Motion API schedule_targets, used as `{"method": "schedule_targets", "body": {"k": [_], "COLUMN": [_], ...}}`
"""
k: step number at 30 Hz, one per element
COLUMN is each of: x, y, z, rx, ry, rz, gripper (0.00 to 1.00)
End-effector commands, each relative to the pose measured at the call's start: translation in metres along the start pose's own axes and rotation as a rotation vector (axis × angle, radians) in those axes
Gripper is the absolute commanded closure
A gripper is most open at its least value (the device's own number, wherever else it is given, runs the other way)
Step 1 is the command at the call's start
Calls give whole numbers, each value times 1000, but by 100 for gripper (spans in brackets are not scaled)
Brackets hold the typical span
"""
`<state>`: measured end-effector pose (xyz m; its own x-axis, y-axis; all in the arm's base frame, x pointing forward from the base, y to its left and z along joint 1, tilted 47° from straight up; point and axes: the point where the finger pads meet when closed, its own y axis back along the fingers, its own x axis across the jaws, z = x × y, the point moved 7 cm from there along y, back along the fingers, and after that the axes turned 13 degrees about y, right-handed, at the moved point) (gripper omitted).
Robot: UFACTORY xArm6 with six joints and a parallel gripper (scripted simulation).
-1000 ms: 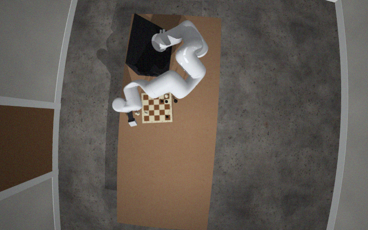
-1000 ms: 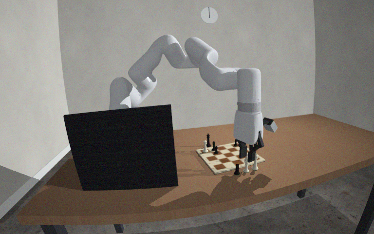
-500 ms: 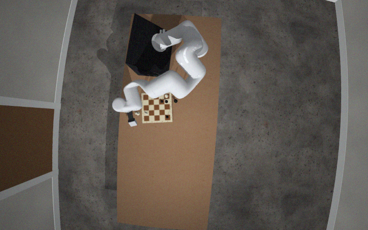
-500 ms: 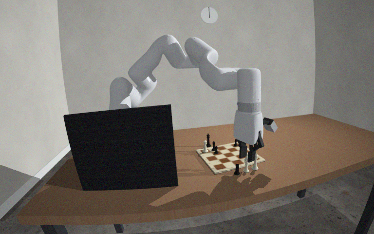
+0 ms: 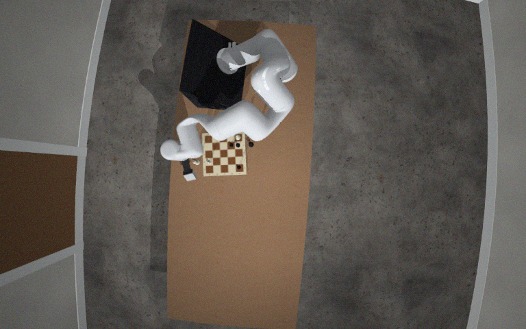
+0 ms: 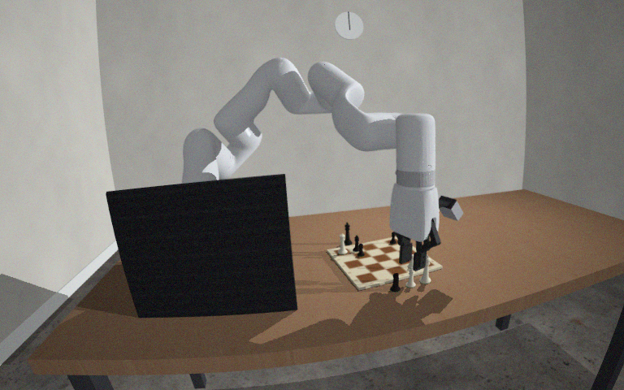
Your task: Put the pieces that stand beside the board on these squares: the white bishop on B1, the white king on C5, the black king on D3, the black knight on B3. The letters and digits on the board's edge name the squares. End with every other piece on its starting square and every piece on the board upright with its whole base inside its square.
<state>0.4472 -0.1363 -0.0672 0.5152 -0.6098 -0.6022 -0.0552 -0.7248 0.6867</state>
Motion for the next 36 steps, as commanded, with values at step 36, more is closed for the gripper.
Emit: {"method": "schedule_targets", "body": {"k": [36], "x": [1], "y": [-36], "z": [-1], "rx": [2], "ry": [1], "rz": [3], "gripper": [63]}}
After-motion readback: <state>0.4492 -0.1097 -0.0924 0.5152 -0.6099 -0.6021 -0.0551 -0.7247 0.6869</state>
